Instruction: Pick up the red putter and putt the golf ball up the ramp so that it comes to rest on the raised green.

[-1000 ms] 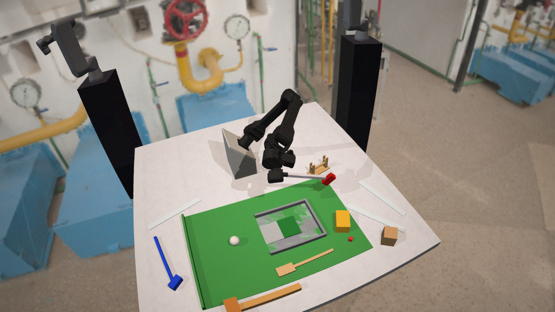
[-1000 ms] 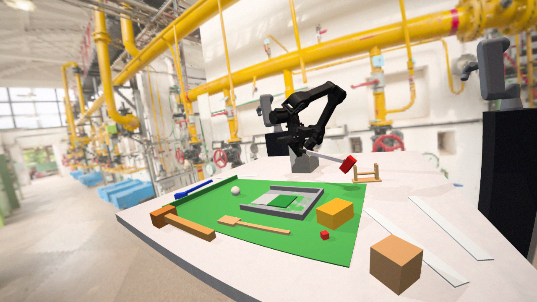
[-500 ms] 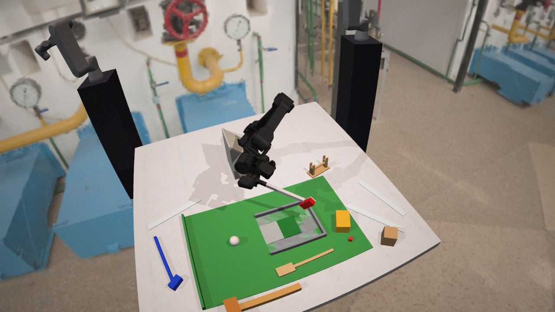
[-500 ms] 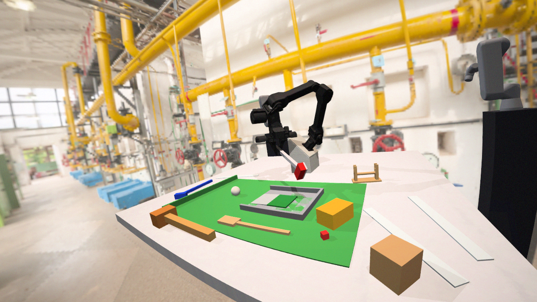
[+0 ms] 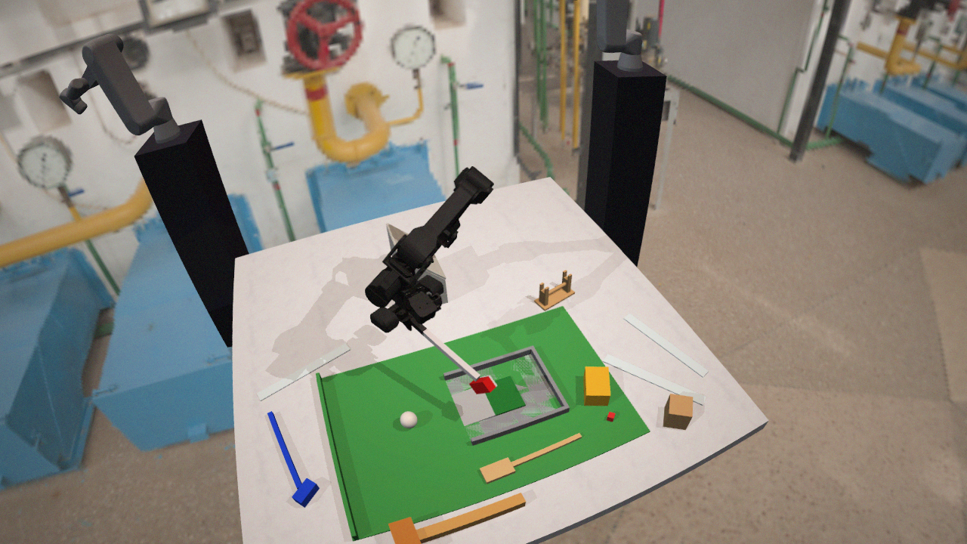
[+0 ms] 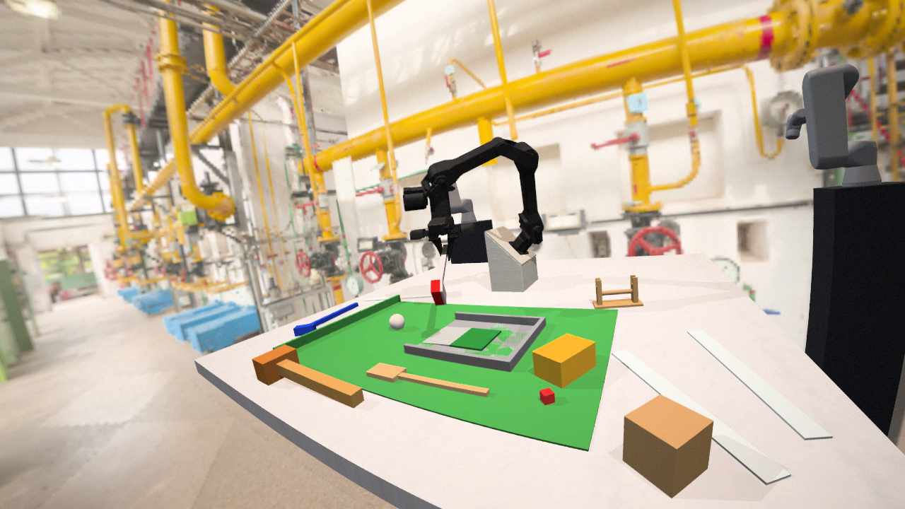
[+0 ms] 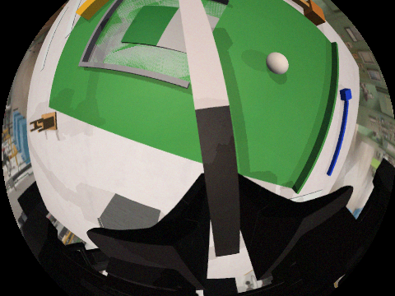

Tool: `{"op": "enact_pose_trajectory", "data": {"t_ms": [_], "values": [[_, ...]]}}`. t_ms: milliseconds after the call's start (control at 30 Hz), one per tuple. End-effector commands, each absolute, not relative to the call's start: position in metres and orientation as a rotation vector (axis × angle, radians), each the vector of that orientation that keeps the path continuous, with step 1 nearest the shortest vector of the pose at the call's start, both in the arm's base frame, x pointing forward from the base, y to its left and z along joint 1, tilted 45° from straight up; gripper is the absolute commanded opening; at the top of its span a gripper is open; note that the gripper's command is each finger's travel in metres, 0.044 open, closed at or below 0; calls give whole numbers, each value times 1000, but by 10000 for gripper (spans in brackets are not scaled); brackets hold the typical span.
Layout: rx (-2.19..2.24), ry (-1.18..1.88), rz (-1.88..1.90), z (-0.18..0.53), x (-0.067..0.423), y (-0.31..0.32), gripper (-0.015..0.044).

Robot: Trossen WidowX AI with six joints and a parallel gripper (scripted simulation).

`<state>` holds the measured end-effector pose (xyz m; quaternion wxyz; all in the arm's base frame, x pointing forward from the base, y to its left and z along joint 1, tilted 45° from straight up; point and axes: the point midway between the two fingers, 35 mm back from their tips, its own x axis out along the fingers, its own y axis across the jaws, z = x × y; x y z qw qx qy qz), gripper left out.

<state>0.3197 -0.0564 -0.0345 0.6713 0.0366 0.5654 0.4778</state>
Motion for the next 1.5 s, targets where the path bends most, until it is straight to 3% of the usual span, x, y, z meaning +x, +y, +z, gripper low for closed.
{"op": "enact_pose_trajectory", "data": {"t_ms": [0,600,1467], "values": [[163,1338,1000,-55,316,-80,0],[452,1539,750,-132,280,-152,0],[455,1540,749,-170,273,-117,0]]}}
